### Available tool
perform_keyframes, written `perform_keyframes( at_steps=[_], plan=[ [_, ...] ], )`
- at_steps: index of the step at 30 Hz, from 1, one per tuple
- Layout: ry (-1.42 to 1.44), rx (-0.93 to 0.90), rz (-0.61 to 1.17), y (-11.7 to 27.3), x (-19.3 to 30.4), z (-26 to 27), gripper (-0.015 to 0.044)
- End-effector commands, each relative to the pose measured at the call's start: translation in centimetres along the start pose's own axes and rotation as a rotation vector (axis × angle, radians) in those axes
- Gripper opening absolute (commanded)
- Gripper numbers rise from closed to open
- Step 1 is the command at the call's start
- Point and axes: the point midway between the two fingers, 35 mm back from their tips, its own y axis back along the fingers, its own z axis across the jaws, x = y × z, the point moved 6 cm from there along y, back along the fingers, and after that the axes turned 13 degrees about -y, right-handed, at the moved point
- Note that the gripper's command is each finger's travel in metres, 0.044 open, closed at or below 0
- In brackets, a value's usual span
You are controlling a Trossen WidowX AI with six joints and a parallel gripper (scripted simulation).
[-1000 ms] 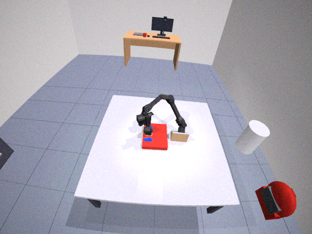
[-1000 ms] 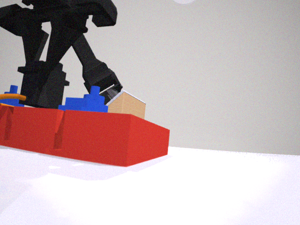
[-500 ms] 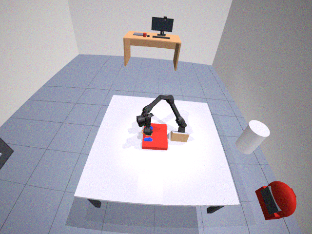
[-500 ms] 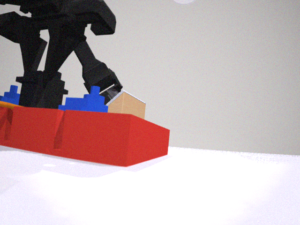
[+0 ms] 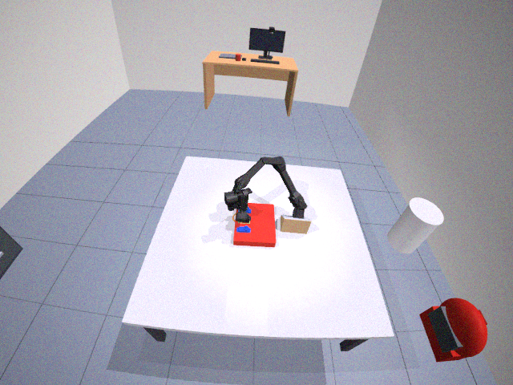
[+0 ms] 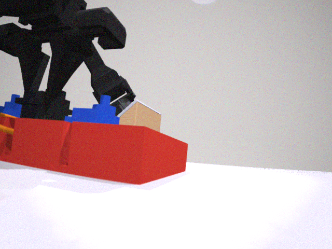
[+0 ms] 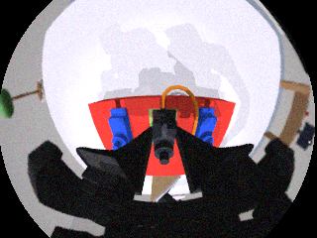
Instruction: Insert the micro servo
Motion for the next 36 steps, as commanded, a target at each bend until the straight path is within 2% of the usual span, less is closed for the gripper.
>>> perform_keyframes(
  at_steps=[1,18,25,28,31,36],
  plan=[
    [0.007,0.006,-0.006,-0.4,0.1,0.0,0.0000],
    [0.007,0.006,-0.006,-2.1,0.1,0.0,0.0000],
    [0.007,0.006,-0.006,-1.8,0.1,0.0,0.0184],
    [0.007,0.006,-0.006,-1.1,0.1,0.1,0.0187],
    [0.007,0.005,-0.005,1.4,0.3,-0.1,0.0187],
    [0.008,0.005,-0.005,1.7,0.7,-0.1,0.0187]
  ],
)
